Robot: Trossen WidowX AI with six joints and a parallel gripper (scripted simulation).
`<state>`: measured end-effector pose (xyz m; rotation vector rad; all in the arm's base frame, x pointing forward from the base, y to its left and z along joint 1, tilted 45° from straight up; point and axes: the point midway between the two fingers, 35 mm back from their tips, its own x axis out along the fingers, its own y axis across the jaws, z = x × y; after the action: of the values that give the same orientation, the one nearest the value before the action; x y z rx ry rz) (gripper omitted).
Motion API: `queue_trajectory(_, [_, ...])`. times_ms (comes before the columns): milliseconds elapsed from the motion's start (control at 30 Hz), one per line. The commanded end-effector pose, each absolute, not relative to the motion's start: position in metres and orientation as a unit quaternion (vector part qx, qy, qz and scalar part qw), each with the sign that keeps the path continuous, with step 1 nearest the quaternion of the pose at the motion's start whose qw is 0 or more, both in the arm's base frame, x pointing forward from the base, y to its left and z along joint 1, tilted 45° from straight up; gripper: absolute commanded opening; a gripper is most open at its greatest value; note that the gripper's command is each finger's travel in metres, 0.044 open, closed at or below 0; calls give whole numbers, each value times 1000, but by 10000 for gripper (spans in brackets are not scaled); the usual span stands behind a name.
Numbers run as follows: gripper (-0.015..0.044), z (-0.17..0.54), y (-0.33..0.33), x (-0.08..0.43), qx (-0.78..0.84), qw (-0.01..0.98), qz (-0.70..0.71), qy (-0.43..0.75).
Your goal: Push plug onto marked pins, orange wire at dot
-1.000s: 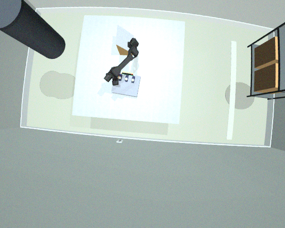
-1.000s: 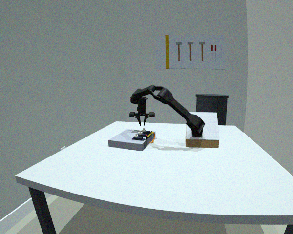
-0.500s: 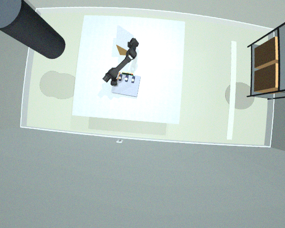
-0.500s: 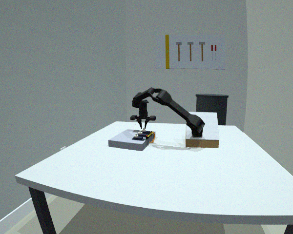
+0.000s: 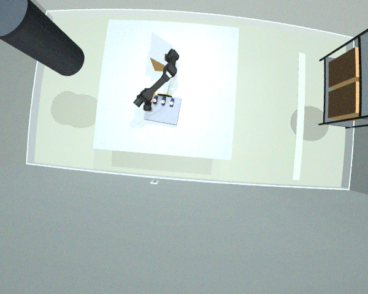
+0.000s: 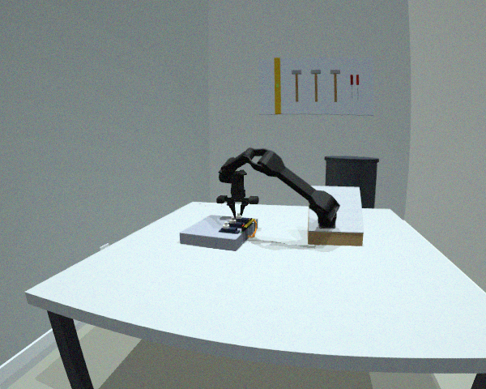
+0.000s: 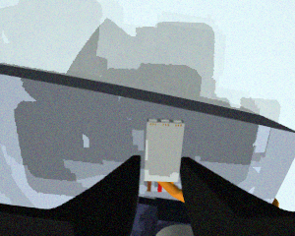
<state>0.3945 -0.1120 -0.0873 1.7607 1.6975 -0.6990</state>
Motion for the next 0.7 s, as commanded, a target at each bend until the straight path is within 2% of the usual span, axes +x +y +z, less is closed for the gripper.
queue_trajectory(0, [62,-89,-110,393,663,291,-263,637])
queue_trajectory(200, [23,-89,-110,393,663,291,-263,637])
queue_trajectory(233, [0,-89,-111,393,663,291,-263,637])
queue_trajectory(667, [0,-49,-149,391,663,291,-264,637])
